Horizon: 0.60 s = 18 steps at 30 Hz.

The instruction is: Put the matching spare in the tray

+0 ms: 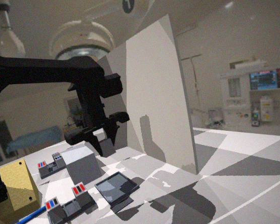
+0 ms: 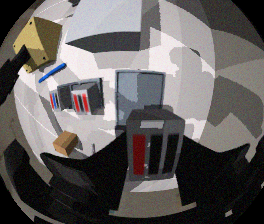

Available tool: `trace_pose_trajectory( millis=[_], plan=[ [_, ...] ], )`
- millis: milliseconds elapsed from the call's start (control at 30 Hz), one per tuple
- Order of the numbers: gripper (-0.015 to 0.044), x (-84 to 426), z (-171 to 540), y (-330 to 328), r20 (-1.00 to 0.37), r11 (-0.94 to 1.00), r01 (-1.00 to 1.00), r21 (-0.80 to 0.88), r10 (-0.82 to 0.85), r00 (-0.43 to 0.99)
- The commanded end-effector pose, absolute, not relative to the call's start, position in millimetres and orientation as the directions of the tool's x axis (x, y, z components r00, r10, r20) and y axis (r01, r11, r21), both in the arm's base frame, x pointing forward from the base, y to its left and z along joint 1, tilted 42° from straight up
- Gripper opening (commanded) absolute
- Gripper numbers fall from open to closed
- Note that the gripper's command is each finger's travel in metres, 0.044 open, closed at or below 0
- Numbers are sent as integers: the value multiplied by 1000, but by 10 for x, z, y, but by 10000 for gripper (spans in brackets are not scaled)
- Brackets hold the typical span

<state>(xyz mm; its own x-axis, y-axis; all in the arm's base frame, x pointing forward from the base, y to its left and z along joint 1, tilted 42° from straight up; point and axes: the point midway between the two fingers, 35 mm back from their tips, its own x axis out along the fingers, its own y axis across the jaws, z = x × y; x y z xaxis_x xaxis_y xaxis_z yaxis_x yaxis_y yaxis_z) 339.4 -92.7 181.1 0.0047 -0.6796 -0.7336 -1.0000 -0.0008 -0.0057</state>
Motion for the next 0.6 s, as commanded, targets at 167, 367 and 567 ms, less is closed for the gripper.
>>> trace_pose_trajectory(
  millis=[167,367,567],
  plan=[
    [0,3394,1744,-979,-737,-1,-1000,-2,-676,2],
    [0,3397,1707,-1014,-737,0,-1000,-1,-676,1],
    [0,3398,1670,-1048,-738,0,-1000,-1,-675,0]
  ],
)
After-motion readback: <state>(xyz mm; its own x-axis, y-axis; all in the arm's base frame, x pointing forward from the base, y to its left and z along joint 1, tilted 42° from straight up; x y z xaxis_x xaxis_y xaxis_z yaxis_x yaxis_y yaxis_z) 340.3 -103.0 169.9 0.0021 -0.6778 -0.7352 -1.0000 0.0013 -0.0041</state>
